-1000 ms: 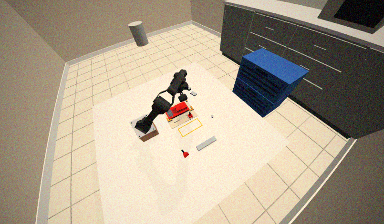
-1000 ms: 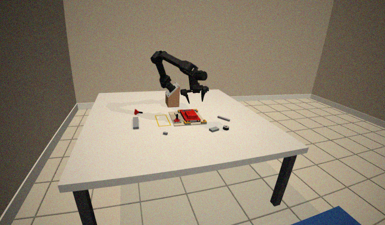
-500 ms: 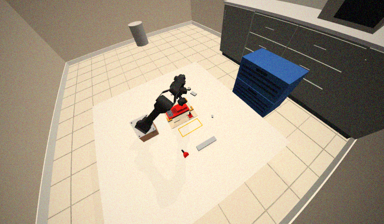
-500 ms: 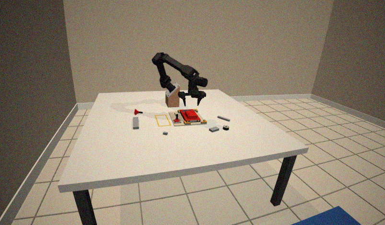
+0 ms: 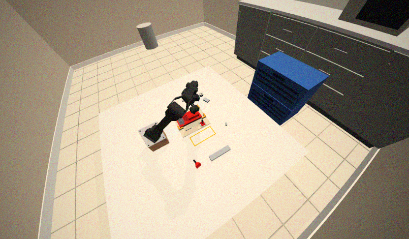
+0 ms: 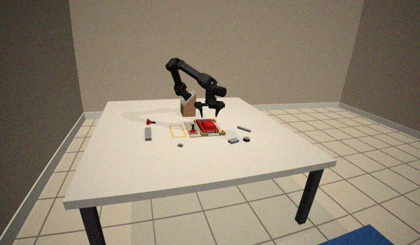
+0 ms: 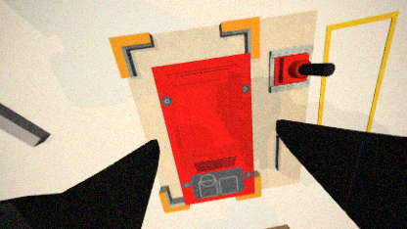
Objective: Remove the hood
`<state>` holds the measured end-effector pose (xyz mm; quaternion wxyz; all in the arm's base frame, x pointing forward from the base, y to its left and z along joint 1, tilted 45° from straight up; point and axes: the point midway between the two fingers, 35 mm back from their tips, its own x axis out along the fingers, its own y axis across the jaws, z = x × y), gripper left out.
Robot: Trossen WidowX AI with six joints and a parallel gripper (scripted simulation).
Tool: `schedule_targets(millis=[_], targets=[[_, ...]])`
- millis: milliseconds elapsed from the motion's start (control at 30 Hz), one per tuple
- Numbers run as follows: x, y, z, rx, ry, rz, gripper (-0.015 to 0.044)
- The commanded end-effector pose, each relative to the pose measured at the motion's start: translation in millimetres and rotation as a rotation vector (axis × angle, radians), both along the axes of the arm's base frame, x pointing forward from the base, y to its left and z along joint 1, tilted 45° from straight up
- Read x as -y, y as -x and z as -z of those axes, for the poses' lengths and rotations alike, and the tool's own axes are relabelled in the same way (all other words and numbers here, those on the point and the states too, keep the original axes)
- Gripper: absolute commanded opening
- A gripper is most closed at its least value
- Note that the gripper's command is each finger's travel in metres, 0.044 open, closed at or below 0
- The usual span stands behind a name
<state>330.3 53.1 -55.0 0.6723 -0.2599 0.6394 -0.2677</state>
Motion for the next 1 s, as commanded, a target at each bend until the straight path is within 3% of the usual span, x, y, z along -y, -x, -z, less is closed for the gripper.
schedule_targets(millis=[0, 967], targets=[[4.1, 2.4, 4.3, -0.010, 0.008, -0.003, 0.0440], [22.1, 2.4, 23.0, -0.009, 0.009, -0.003, 0.0440]])
